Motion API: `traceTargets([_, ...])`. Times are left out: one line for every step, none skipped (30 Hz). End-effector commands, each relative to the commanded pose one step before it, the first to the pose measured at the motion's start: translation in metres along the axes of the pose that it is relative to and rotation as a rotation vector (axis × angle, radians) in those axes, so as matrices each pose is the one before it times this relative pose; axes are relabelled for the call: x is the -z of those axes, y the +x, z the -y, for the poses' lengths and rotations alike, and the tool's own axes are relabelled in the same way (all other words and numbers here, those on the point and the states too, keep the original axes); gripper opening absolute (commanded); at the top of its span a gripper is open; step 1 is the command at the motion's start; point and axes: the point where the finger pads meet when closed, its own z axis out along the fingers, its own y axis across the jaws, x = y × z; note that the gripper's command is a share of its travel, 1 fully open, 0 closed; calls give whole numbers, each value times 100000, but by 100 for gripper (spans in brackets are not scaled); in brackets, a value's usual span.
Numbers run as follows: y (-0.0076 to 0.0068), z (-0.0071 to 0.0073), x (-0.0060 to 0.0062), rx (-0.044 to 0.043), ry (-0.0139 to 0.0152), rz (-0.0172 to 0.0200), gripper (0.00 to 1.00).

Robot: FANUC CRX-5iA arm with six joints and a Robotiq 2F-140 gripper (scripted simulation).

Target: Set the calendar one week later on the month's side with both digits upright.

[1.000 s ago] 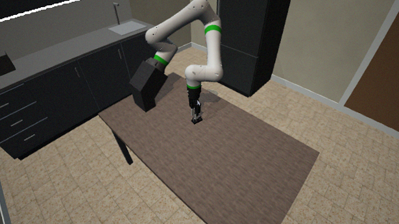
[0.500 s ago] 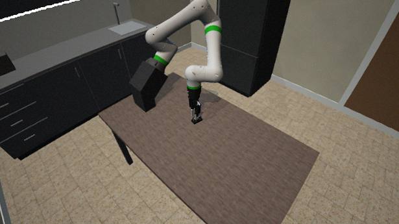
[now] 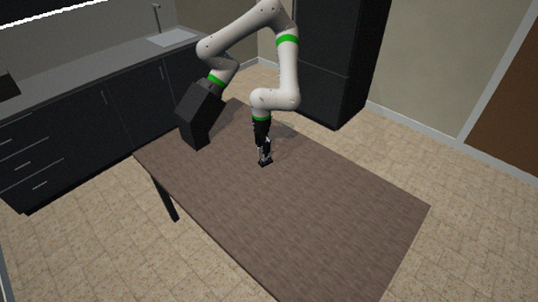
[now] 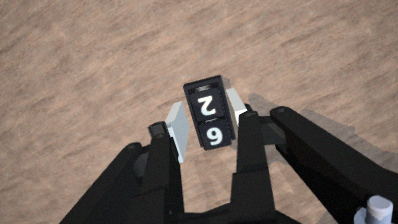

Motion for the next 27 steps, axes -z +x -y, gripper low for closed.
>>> traceTargets([15, 16, 22, -5, 37, -26, 28])
traceTargets([0, 0, 0, 0, 0, 0, 28])
traceTargets([0, 0, 0, 0, 0, 0, 28])
traceTargets([0, 0, 0, 0, 0, 0, 28])
traceTargets([0, 0, 0, 0, 0, 0, 28])
traceTargets([0, 0, 0, 0, 0, 0, 28])
traceTargets([0, 0, 0, 0, 0, 0, 28])
traceTargets([0, 0, 0, 0, 0, 0, 28])
traceTargets([0, 0, 0, 0, 0, 0, 28])
traceTargets([0, 0, 0, 0, 0, 0, 28])
traceTargets([0, 0, 0, 0, 0, 0, 28])
traceTargets([0, 0, 0, 0, 0, 0, 28])
traceTargets([0, 0, 0, 0, 0, 0, 28])
traceTargets([0, 0, 0, 0, 0, 0, 28])
traceTargets([0, 0, 0, 0, 0, 0, 28])
traceTargets([0, 0, 0, 0, 0, 0, 28])
traceTargets([0, 0, 0, 0, 0, 0, 28])
traceTargets([0, 0, -1, 0, 0, 0, 28])
traceTargets([0, 0, -7, 0, 0, 0, 28])
traceTargets([0, 0, -17, 0, 0, 0, 28])
traceTargets([0, 0, 0, 0, 0, 0, 28])
traceTargets([0, 0, 0, 0, 0, 0, 28])
traceTargets([0, 0, -30, 0, 0, 0, 28])
traceTargets([0, 0, -46, 0, 0, 0, 28])
traceTargets([0, 0, -64, 0, 0, 0, 28])
traceTargets([0, 0, -82, 0, 0, 0, 28])
traceTargets([0, 0, -100, 0, 0, 0, 28])
